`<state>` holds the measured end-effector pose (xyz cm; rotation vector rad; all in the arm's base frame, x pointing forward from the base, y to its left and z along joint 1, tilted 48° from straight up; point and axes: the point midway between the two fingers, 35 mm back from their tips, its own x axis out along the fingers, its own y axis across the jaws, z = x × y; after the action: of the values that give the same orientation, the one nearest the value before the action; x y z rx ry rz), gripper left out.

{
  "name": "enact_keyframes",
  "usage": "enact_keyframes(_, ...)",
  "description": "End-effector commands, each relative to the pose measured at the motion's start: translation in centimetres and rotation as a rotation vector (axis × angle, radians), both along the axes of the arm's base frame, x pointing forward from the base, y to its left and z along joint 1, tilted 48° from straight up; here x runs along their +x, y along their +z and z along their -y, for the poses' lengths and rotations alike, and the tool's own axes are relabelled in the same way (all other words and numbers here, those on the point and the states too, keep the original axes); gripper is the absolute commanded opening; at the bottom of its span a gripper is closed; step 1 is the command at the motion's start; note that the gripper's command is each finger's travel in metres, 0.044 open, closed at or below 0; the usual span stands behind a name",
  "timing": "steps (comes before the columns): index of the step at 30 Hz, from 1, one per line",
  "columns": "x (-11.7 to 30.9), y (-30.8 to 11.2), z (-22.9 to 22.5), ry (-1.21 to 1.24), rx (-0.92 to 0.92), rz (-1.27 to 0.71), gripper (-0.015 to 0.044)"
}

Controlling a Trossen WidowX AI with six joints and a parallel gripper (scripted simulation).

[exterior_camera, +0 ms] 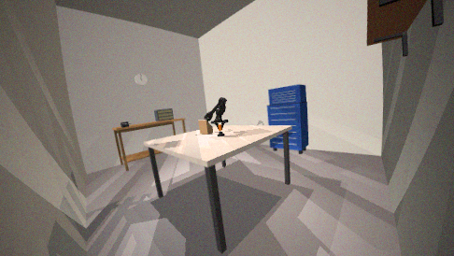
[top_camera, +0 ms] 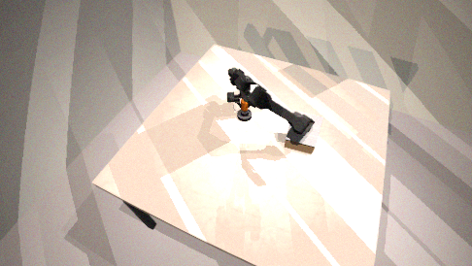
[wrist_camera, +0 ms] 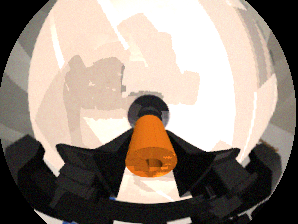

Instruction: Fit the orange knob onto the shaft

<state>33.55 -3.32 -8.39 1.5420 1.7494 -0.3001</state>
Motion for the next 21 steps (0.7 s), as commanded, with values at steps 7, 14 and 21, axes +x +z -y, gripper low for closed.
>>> enact_keyframes(7,-0.03,-0.19,-0.14,-0.002,0.0,0.0,0.0)
enact_keyframes(14,0.0,-0.3,-0.25,-0.002,0.0,0.0,0.0)
enact_keyframes(21,-0.08,-0.3,-0.31,0.006,0.0,0.008,0.0)
